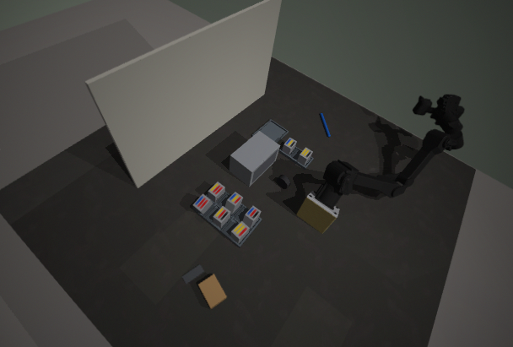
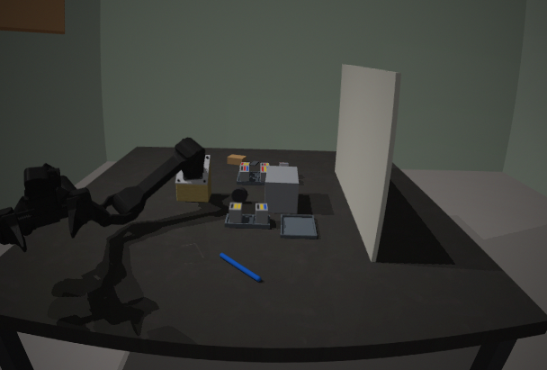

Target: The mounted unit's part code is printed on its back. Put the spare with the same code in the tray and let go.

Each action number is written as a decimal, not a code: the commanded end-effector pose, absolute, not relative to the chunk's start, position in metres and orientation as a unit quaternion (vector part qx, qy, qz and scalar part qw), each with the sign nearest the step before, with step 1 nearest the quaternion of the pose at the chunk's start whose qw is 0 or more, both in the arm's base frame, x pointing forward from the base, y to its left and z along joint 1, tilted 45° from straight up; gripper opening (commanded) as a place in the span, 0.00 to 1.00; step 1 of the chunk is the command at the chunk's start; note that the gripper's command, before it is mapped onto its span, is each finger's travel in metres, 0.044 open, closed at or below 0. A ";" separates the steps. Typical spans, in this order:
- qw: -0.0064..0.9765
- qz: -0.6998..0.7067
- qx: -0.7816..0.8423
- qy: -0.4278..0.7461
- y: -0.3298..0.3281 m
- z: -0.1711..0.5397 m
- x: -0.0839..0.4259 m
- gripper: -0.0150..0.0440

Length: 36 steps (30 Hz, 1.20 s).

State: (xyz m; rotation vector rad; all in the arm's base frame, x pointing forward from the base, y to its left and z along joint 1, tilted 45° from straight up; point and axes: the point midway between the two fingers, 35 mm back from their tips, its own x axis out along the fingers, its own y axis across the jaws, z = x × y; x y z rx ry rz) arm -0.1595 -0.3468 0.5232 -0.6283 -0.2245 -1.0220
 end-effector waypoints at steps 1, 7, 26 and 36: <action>0.819 -0.480 -0.295 -0.105 -0.347 0.523 -0.160 0.98; 0.817 -0.482 -0.297 -0.106 -0.345 0.525 -0.160 1.00; 0.824 -0.361 -0.411 -0.148 -0.148 0.643 0.001 1.00; 0.856 -0.265 -0.436 -0.078 -0.055 0.628 0.132 1.00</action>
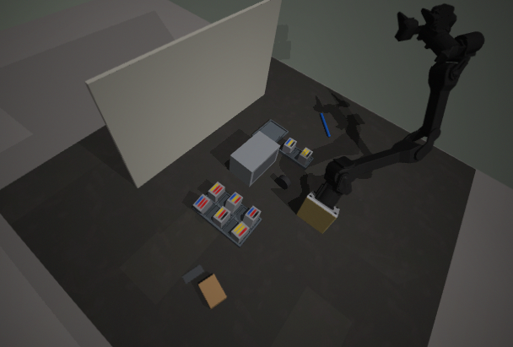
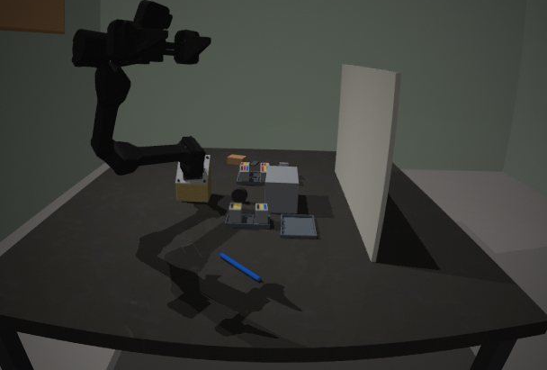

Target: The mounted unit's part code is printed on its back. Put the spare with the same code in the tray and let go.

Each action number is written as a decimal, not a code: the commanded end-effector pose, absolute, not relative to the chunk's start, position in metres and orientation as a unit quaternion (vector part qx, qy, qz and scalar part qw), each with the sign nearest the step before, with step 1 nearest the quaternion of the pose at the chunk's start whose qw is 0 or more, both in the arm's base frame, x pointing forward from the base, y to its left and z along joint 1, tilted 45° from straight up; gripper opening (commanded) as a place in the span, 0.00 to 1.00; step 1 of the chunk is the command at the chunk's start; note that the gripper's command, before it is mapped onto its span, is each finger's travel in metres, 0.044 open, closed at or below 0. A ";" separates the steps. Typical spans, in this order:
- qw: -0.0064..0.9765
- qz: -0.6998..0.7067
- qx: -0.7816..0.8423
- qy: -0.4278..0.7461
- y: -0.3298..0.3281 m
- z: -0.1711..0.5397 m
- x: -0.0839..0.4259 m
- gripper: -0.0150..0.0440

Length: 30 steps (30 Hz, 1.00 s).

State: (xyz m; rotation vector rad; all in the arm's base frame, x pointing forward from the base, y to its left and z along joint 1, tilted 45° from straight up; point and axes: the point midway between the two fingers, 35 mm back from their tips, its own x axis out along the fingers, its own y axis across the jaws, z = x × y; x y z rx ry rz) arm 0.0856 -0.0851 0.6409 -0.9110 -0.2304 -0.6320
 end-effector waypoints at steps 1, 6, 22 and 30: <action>0.856 -0.253 -0.445 -0.073 -0.046 0.623 0.145 1.00; 0.866 -0.206 -0.454 -0.036 -0.014 0.599 0.198 1.00; 0.893 -0.097 -0.419 0.130 0.054 0.482 0.327 1.00; 0.887 -0.092 -0.359 0.277 0.072 0.380 0.375 1.00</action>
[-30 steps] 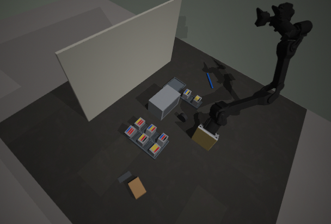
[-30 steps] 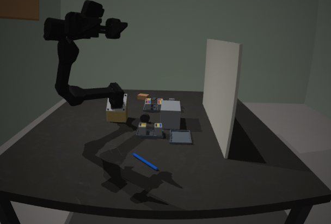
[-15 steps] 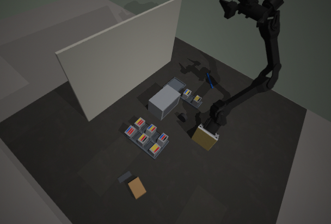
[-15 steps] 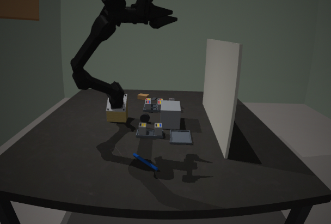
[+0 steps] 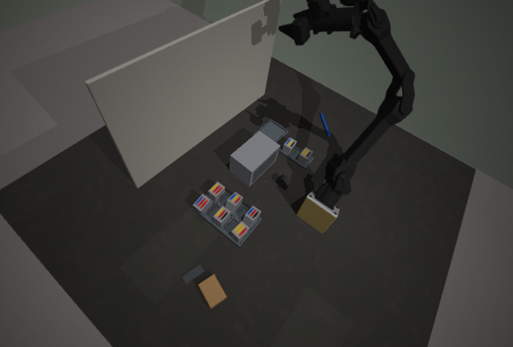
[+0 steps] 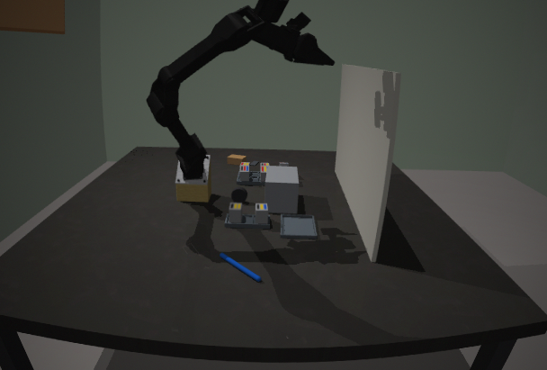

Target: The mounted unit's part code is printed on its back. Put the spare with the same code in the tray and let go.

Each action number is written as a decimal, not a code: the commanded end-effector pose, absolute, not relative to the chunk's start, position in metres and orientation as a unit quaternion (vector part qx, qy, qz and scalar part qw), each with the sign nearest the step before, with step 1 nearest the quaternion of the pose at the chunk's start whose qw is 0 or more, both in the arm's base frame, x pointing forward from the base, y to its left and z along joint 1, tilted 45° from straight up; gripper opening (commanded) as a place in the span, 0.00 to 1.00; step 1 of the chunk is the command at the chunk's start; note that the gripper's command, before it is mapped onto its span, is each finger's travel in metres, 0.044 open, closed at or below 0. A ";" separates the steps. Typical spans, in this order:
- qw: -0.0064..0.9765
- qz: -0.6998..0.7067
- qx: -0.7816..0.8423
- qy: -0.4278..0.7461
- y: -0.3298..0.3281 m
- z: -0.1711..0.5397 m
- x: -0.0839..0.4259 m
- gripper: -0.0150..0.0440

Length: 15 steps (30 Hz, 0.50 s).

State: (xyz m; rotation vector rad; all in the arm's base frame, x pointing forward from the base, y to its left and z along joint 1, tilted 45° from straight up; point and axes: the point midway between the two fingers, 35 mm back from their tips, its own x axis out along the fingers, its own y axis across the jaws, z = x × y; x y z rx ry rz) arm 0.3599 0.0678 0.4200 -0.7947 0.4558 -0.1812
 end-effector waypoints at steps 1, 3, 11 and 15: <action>0.884 -0.093 -0.352 0.292 0.073 0.370 0.379 1.00; 0.875 -0.100 -0.331 0.339 0.075 0.338 0.390 1.00; 0.800 -0.181 -0.246 0.516 0.067 0.214 0.403 1.00; 0.745 -0.246 -0.214 0.583 0.057 0.162 0.395 1.00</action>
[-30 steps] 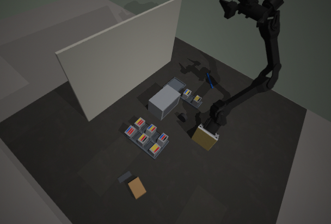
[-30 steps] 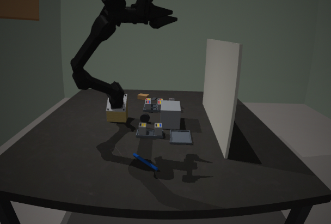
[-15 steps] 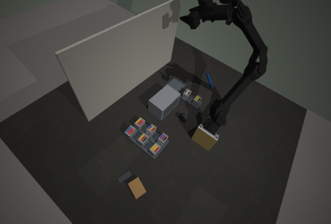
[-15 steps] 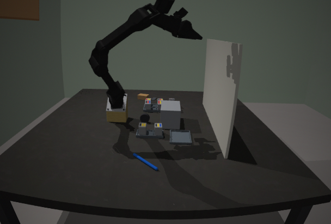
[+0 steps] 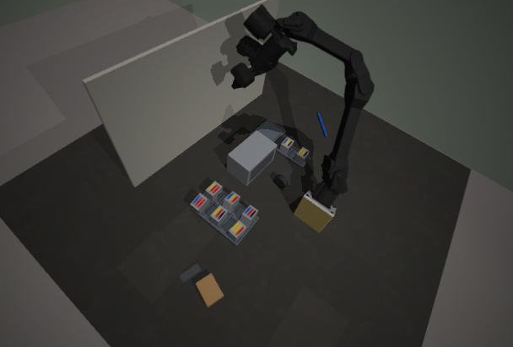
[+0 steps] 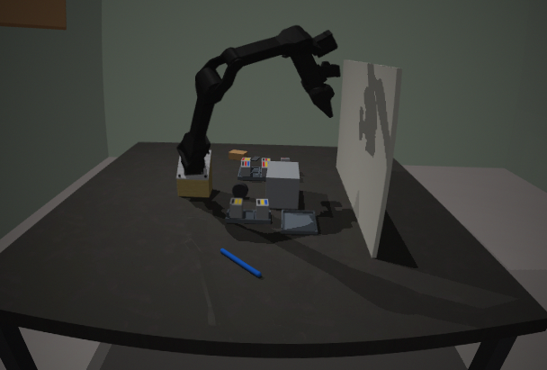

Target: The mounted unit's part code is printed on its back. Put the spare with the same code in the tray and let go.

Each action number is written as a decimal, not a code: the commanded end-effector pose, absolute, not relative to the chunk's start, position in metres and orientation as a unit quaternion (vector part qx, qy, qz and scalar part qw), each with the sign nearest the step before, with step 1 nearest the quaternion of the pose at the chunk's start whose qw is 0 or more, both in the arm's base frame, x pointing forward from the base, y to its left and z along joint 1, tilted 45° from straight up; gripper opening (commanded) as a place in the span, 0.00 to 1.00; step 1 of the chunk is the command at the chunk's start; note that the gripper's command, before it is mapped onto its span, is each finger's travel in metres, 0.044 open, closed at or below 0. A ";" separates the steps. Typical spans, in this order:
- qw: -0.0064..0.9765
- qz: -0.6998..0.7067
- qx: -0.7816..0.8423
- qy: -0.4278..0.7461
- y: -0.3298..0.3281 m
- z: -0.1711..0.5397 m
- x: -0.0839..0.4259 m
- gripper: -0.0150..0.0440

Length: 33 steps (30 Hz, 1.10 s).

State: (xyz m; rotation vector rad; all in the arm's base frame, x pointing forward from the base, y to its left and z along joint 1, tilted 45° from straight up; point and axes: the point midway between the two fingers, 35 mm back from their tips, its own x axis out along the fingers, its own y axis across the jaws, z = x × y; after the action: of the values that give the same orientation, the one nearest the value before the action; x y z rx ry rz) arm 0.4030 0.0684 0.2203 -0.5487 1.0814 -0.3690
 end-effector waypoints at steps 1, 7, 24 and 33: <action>0.729 -0.264 -0.207 0.597 0.054 0.150 0.392 1.00; 0.680 -0.320 -0.192 0.631 0.045 0.119 0.381 1.00; 0.680 -0.320 -0.192 0.631 0.045 0.119 0.381 1.00; 0.694 -0.397 -0.111 0.590 0.021 0.143 0.350 1.00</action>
State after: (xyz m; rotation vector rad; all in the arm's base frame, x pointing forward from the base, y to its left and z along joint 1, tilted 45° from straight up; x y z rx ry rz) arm 0.3711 0.0380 0.1257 -0.3662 1.3811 -0.7816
